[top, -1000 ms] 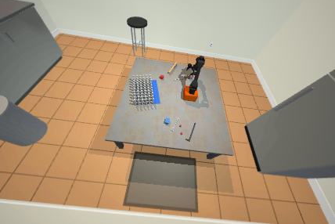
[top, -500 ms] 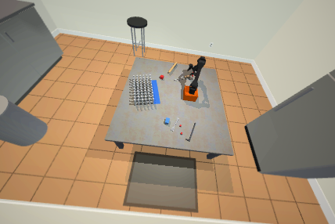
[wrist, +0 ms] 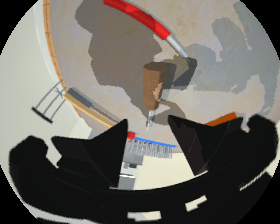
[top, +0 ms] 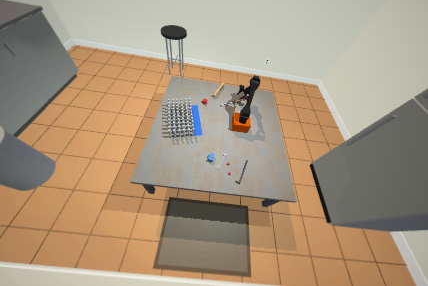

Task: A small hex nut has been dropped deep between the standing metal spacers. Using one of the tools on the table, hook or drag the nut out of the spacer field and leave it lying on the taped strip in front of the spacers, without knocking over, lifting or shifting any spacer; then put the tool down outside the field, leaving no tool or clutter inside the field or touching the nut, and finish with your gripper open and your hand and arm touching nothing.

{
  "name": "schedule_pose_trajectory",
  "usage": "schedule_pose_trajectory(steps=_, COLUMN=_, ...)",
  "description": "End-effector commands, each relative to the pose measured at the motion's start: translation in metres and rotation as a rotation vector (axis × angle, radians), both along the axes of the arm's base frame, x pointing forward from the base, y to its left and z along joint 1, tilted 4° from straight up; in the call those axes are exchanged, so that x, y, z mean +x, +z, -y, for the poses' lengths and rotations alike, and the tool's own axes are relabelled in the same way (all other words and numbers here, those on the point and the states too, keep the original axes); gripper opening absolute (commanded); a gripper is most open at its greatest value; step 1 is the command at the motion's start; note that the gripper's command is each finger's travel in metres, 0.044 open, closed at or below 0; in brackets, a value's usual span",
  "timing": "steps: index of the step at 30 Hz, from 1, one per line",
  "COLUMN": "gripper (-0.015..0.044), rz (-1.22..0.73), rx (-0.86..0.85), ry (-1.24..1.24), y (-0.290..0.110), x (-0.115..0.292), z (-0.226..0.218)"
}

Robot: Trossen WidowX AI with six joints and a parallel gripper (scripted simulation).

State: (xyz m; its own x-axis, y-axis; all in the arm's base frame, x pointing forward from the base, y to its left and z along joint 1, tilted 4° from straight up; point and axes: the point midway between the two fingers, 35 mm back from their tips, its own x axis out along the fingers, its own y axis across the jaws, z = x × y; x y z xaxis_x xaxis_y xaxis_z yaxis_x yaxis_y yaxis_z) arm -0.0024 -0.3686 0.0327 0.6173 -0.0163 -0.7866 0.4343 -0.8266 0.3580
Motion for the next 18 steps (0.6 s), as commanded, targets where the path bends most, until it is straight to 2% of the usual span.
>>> schedule_pose_trajectory(steps=1, gripper=0.0280, rz=0.006, rx=-0.001, ry=0.001, y=-0.007, x=0.001, z=0.001)
schedule_pose_trajectory(steps=18, gripper=0.0280, rz=0.006, rx=-0.001, ry=0.001, y=-0.034, x=0.001, z=0.004)
